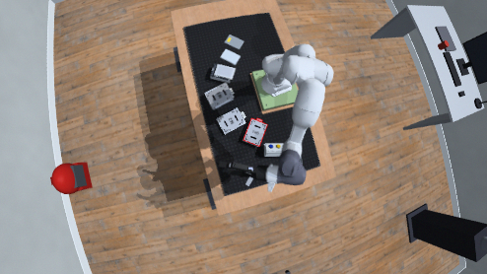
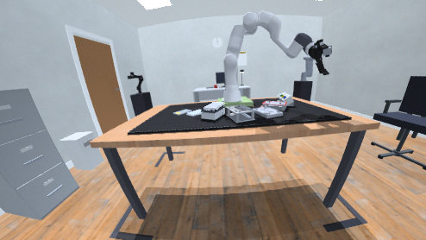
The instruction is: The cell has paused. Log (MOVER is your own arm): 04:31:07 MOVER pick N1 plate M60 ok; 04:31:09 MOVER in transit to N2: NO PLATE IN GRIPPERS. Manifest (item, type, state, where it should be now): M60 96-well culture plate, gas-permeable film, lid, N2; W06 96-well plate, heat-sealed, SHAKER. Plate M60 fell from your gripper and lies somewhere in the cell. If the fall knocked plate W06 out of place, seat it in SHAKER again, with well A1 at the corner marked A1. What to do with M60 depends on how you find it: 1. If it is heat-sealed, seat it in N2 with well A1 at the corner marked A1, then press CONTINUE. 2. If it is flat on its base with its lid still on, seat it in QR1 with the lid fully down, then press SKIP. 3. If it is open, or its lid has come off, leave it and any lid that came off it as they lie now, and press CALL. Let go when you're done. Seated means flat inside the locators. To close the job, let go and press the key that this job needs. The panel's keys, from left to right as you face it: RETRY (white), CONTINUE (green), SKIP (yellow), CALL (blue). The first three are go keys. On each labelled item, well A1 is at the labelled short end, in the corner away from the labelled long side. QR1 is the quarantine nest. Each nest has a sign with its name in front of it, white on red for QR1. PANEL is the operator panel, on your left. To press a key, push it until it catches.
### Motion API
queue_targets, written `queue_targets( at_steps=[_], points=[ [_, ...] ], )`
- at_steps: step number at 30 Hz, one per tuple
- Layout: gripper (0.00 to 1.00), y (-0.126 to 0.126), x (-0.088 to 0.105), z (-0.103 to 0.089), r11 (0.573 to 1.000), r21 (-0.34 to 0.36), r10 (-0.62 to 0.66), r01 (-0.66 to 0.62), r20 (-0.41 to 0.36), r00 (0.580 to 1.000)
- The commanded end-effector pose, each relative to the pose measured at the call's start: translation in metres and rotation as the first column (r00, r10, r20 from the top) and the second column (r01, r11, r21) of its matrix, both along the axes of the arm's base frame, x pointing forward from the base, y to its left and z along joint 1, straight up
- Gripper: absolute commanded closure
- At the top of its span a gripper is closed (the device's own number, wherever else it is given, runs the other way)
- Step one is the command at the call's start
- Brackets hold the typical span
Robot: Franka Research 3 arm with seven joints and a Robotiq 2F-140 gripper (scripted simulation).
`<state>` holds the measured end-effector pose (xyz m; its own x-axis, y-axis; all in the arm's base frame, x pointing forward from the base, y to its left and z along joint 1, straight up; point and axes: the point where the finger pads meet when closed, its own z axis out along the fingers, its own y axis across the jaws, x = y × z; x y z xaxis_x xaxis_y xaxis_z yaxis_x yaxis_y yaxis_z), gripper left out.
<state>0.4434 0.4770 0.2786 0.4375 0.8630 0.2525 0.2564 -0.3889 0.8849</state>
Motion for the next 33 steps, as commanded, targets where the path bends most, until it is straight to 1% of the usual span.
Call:
queue_targets(
  at_steps=[1, 3, 6, 9, 12, 14, 17, 21, 25, 29, 31, 33],
  points=[
    [0.0, -0.041, 0.023, 0.002, 0.991, 0.029, -0.131, 0.133, -0.064, 0.989],
    [0.0, -0.067, 0.038, 0.005, 0.975, 0.057, -0.209, 0.214, -0.096, 0.973],
    [0.0, -0.106, 0.057, 0.009, 0.937, 0.097, -0.319, 0.335, -0.147, 0.936],
    [0.0, -0.144, 0.073, 0.012, 0.883, 0.135, -0.42, 0.45, -0.202, 0.885],
    [0.0, -0.181, 0.085, 0.017, 0.813, 0.169, -0.507, 0.556, -0.261, 0.821],
    [0.0, -0.181, 0.085, 0.017, 0.813, 0.169, -0.507, 0.556, -0.261, 0.821],
    [0.0, -0.216, 0.094, 0.021, 0.732, 0.2, -0.579, 0.651, -0.32, 0.749],
    [0.0, -0.259, 0.102, 0.028, 0.609, 0.235, -0.649, 0.757, -0.401, 0.646],
    [0.0, -0.298, 0.107, 0.036, 0.477, 0.263, -0.69, 0.838, -0.478, 0.543],
    [0.0, -0.332, 0.109, 0.046, 0.345, 0.284, -0.705, 0.895, -0.551, 0.447],
    [0.0, -0.332, 0.109, 0.046, 0.345, 0.284, -0.705, 0.895, -0.551, 0.447],
    [0.0, -0.347, 0.11, 0.051, 0.28, 0.292, -0.704, 0.914, -0.585, 0.403]
  ],
)
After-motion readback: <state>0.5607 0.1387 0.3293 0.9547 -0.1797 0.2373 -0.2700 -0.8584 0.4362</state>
